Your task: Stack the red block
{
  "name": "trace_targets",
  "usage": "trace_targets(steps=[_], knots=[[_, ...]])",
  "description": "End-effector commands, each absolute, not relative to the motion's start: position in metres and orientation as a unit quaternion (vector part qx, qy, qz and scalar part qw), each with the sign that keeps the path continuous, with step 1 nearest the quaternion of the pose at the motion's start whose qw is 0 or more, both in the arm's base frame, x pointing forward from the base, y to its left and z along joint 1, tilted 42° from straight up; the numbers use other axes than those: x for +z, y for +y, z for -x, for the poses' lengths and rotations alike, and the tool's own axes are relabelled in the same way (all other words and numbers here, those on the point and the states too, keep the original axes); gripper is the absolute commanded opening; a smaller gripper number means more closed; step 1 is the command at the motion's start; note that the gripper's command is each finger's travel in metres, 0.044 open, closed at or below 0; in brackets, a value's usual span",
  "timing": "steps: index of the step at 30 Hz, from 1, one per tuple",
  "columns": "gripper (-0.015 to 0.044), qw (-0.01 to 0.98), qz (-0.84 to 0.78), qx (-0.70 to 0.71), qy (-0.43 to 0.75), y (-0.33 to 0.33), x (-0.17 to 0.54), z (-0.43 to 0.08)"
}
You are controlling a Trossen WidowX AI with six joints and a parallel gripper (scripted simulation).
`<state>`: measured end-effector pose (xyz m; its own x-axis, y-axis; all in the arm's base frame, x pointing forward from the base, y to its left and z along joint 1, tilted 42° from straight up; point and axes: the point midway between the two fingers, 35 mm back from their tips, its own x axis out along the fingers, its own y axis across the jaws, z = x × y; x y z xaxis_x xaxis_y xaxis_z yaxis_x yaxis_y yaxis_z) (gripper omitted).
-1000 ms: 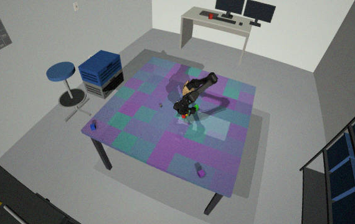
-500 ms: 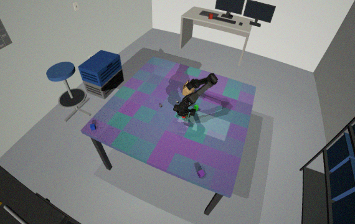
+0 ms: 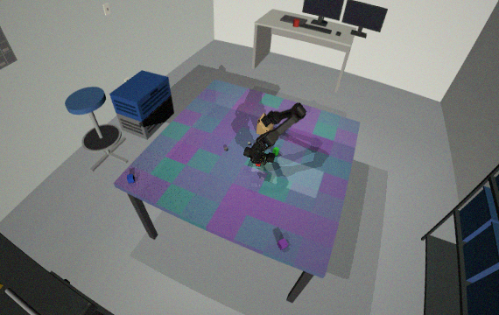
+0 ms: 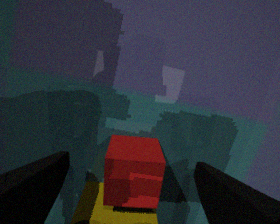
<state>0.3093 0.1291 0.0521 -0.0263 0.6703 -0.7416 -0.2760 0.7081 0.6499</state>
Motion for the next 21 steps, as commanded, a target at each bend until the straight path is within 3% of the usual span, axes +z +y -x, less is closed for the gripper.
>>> trace_targets(steps=[1,7,14,17,21], knots=[[0.0282,0.679,-0.160,0.348,0.626,0.129,0.052,-0.309],[0.0125,0.679,-0.160,0.348,0.626,0.129,0.052,-0.309],[0.0078,0.679,-0.160,0.348,0.626,0.129,0.052,-0.309],[0.0000,0.679,-0.159,0.348,0.626,0.125,0.056,-0.310],[0.0000,0.679,-0.159,0.348,0.626,0.114,0.069,-0.310]])
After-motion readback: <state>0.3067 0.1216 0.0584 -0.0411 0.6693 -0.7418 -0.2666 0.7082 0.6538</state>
